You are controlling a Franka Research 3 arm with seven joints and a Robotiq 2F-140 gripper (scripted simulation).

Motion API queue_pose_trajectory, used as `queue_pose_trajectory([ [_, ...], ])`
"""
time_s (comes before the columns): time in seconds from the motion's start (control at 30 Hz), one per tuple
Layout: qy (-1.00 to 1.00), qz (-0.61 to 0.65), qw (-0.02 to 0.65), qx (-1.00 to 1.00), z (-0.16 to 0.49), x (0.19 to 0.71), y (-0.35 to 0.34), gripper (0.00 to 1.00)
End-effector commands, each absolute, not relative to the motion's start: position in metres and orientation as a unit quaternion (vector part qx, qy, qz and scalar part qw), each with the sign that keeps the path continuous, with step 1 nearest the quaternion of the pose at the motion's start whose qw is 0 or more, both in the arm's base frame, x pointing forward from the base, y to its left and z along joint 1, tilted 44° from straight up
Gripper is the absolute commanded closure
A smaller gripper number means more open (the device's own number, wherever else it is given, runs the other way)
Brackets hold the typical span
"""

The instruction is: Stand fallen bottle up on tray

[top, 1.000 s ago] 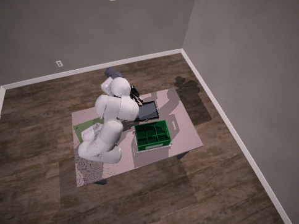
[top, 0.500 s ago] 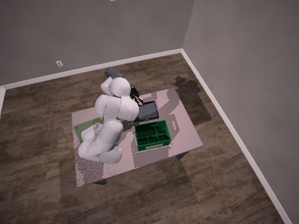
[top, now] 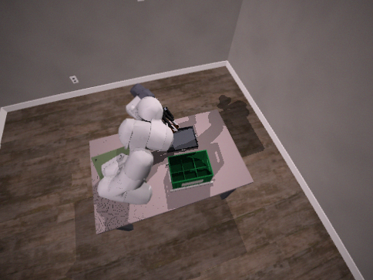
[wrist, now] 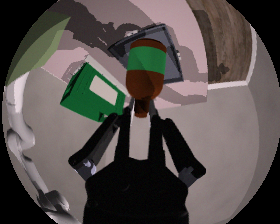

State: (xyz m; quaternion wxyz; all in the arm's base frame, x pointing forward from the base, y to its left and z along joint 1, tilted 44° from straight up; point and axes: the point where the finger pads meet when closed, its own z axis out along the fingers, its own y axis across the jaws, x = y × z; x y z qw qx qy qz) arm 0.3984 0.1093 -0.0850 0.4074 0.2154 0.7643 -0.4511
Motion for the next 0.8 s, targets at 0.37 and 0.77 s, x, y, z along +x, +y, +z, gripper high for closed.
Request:
queue_pose_trajectory([
  [0.37, 0.757, -0.453, 0.422, 0.210, -0.0844, 0.3994, 0.1111, 1.00],
  [0.77, 0.741, -0.461, 0.449, 0.193, -0.0856, 0.3984, 0.1111, 1.00],
])
